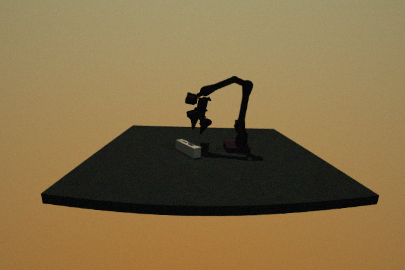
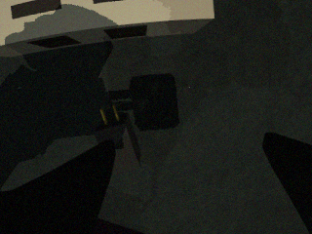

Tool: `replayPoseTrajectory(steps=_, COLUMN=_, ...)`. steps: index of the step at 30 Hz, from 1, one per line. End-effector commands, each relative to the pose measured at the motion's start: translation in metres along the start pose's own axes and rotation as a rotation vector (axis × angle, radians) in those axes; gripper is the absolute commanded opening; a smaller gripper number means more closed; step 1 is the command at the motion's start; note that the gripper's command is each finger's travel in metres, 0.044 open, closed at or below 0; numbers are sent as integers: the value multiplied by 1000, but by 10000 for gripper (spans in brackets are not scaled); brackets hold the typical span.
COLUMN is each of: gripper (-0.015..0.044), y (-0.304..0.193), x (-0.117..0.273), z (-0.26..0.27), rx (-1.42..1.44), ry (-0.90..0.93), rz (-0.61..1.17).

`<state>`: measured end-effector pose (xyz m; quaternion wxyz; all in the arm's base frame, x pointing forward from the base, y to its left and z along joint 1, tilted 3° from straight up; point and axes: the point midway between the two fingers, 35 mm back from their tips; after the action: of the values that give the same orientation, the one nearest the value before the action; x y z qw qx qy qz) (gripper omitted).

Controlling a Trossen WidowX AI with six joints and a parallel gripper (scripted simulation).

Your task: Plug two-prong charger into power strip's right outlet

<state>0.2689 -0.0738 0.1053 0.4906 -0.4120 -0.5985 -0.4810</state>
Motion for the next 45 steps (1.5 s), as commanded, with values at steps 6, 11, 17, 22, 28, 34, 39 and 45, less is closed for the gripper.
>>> replayPoseTrajectory(steps=6, gripper=440, y=-26, x=-18, z=36, rx=158, ry=76, rz=167)
replayPoseTrajectory(steps=11, gripper=440, y=-35, x=-21, z=46, rx=201, ry=95, rz=211)
replayPoseTrajectory(steps=17, gripper=440, y=-35, x=-24, z=47, rx=201, ry=95, rz=211)
replayPoseTrajectory(steps=22, gripper=440, y=-36, x=-31, z=48, rx=201, ry=95, rz=211)
replayPoseTrajectory(steps=28, gripper=440, y=-38, x=-36, z=49, rx=201, ry=95, rz=211)
replayPoseTrajectory(steps=34, gripper=440, y=-38, x=-45, z=49, rx=201, ry=96, rz=211)
replayPoseTrajectory(steps=39, gripper=440, y=-39, x=-53, z=50, rx=201, ry=96, rz=211)
replayPoseTrajectory(steps=45, gripper=440, y=-41, x=-63, z=51, rx=201, ry=96, rz=211)
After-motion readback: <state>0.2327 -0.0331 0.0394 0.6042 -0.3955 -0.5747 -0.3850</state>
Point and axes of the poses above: the point midway between the two fingers, 35 mm back from their tips, its own x axis back along the fingers, its own z axis across the jaws, y = z × x, and after that the axes turned 10 degrees about -x, right-handed
